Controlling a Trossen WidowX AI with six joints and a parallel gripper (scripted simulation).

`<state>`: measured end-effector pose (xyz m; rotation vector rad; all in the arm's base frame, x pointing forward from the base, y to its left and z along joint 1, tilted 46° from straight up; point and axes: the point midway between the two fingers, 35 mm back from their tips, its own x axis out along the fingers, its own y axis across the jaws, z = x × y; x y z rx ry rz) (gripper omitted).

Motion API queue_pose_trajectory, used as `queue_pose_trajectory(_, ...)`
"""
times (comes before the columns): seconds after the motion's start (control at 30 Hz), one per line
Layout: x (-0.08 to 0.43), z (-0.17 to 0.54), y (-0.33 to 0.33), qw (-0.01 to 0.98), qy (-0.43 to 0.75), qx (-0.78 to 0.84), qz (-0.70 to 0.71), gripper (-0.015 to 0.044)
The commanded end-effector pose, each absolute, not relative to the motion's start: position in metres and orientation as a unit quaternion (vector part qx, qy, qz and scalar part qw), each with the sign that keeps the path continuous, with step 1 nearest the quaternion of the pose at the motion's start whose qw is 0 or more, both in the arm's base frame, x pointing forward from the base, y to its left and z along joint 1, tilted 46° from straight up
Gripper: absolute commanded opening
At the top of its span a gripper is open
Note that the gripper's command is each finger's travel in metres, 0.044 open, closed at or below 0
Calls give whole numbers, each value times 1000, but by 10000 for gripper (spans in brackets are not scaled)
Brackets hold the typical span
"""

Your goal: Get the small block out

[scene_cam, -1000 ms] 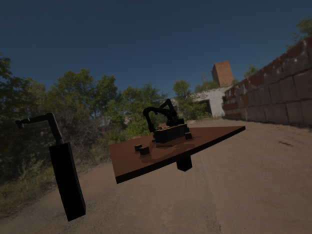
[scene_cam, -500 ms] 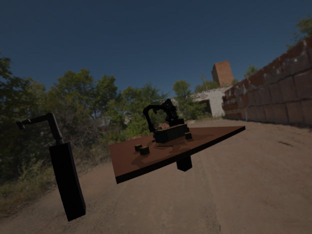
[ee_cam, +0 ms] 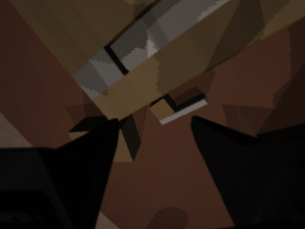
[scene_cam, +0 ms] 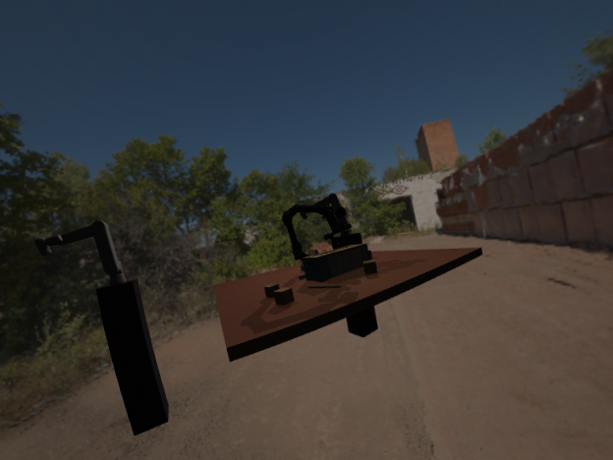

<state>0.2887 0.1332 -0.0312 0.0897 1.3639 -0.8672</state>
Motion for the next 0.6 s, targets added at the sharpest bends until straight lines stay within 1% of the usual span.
queue_pose_trajectory(0.0,281,-39,142,659,689,-271,-135,285)
queue_pose_trajectory(0.13,277,-41,147,600,690,-405,-15,285)
queue_pose_trajectory(0.33,273,-44,152,510,669,-530,110,285)
queue_pose_trajectory(0.57,268,-46,158,372,615,-652,243,285)
